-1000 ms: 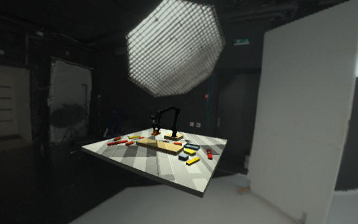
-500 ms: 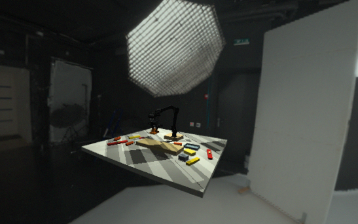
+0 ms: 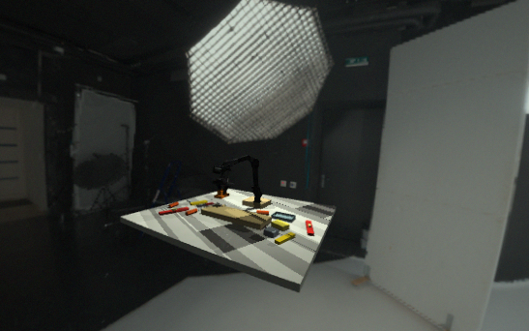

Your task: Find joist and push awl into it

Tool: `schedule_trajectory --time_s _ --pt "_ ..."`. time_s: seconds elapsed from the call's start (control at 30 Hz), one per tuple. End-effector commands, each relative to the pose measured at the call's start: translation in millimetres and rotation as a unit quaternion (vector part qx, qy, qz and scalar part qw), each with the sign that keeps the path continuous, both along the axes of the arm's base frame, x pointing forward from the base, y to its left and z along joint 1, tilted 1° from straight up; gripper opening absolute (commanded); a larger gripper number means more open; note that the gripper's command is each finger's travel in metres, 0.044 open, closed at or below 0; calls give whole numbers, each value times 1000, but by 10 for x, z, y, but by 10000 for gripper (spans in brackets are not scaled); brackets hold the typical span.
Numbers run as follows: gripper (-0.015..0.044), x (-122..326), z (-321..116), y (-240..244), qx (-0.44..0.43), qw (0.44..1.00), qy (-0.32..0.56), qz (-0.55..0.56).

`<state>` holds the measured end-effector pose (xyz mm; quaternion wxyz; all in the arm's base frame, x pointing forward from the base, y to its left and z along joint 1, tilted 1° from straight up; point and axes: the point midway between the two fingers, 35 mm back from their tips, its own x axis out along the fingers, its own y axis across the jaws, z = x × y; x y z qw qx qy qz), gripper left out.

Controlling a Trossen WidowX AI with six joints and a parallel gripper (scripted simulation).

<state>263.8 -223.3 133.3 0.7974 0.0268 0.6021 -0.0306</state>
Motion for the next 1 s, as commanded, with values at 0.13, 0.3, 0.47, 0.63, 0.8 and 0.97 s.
schedule_trajectory --time_s 0.13,0.3,0.47,0.63,0.8,0.97 --pt "0 392 52 -117 -5 1000 -5 -13" --pt "0 619 46 -155 -5 1000 -7 -21" --pt "0 686 42 -163 -5 1000 -8 -23" --pt "0 690 4 -166 -5 1000 -8 -23" --pt "0 697 -75 -170 -5 1000 -8 -23" --pt "0 702 -154 -174 -5 1000 -8 -23"
